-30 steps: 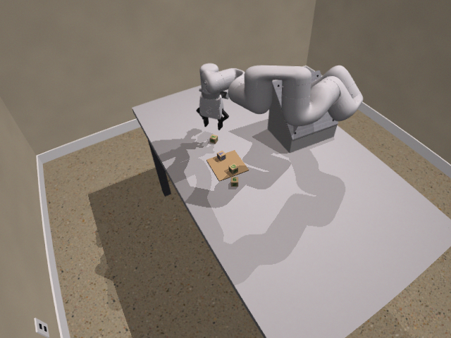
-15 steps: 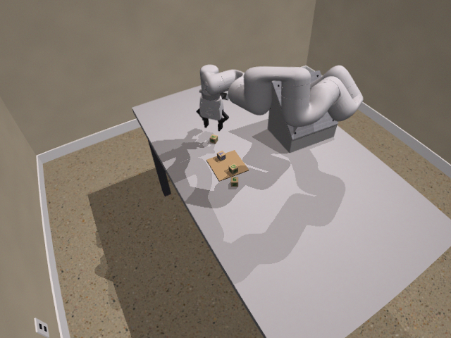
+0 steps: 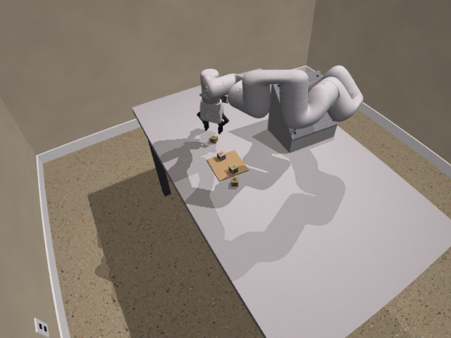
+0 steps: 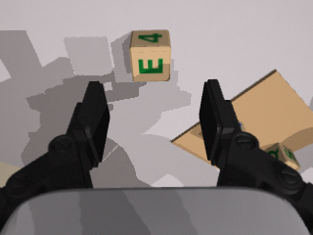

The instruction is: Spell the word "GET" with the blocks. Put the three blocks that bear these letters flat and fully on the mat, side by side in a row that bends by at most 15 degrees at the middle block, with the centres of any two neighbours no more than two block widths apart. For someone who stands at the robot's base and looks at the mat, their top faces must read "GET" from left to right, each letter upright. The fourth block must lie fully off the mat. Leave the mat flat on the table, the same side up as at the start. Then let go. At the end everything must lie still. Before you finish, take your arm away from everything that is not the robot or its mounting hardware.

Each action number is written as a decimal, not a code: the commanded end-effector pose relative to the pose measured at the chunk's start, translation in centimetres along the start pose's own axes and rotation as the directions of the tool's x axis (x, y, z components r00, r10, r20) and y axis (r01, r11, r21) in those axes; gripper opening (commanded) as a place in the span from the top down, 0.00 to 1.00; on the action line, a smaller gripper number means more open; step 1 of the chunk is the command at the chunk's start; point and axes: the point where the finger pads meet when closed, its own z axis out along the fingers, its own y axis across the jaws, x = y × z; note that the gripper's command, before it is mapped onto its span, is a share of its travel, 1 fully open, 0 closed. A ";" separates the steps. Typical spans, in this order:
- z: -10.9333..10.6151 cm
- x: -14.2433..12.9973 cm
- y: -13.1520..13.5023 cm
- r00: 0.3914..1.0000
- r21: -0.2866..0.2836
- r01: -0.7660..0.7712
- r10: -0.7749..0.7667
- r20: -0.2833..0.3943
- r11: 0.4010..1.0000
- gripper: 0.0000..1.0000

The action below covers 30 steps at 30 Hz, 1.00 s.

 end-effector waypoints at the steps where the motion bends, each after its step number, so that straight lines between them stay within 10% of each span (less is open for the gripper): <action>1: 0.3 0.0 -0.2 1.000 0.005 0.000 0.000 0.001 1.000 0.31; 30: 2.6 0.0 -0.2 1.000 0.005 0.000 0.000 0.001 1.000 0.31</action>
